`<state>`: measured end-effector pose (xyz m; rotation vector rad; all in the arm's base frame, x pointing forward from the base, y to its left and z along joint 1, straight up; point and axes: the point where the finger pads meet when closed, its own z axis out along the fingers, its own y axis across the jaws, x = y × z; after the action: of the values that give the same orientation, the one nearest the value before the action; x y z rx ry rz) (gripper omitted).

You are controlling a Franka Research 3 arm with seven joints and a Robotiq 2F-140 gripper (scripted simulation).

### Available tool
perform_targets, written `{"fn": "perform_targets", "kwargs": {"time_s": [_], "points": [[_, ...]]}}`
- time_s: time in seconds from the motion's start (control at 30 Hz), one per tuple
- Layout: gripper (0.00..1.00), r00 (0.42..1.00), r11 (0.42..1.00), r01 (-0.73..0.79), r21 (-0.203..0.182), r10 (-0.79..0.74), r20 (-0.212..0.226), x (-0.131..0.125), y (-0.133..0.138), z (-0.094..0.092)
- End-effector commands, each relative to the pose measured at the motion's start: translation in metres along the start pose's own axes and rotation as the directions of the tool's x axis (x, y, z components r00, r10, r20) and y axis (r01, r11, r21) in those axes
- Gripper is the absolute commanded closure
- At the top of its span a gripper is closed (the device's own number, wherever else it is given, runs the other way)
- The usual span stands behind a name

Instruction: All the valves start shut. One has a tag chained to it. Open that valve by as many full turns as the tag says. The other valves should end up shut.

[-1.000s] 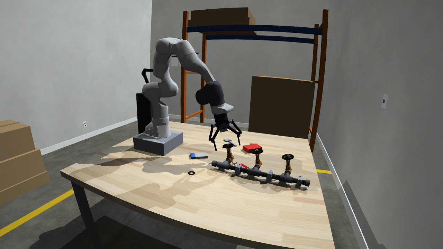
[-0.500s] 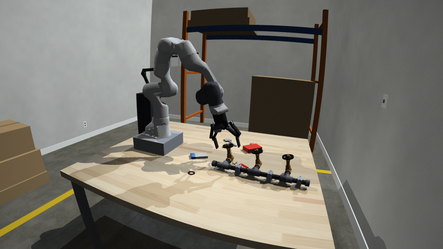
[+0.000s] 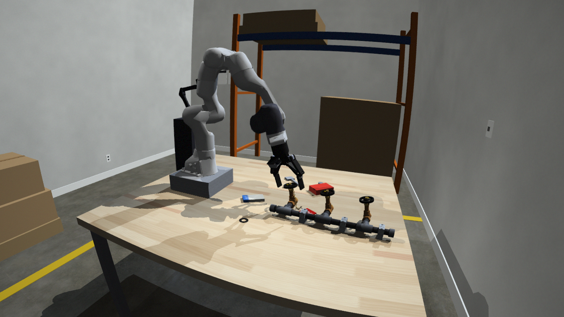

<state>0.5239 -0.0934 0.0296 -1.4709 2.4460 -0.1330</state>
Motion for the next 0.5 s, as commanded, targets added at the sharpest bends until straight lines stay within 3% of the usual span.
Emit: {"fn": "perform_targets", "kwargs": {"time_s": [0.0, 0.47], "points": [[0.0, 0.962, 0.971, -0.237, -0.017, 0.232, -0.145, -0.0005, -0.0014, -0.0009], [0.0, 0.96, 0.97, -0.242, -0.017, 0.237, -0.148, -0.0005, -0.0014, -0.0009]]}}
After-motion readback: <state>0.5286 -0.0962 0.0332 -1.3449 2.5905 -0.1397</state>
